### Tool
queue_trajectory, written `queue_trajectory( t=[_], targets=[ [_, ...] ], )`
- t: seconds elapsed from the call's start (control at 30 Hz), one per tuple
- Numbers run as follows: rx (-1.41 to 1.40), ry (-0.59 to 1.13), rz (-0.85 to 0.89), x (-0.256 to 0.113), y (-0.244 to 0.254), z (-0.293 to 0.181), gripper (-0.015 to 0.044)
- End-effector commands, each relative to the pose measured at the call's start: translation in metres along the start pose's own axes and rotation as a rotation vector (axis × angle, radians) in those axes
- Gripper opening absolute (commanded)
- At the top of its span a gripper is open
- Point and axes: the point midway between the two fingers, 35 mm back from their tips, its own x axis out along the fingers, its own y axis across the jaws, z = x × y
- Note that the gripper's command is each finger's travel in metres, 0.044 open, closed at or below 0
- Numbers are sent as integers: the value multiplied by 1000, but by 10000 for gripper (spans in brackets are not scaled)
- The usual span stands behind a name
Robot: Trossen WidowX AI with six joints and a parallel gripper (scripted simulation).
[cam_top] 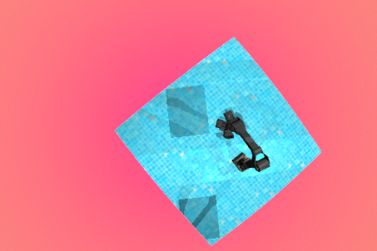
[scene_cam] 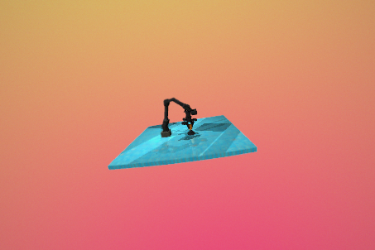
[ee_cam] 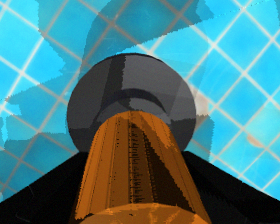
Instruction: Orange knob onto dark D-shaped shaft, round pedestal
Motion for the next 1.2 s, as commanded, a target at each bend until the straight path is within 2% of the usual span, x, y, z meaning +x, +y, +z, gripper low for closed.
queue_trajectory(
  t=[0.0,1.17],
  targets=[
    [-3,3,2,1,0,-1,0],
    [43,0,0,14,0,0,0]
  ],
)
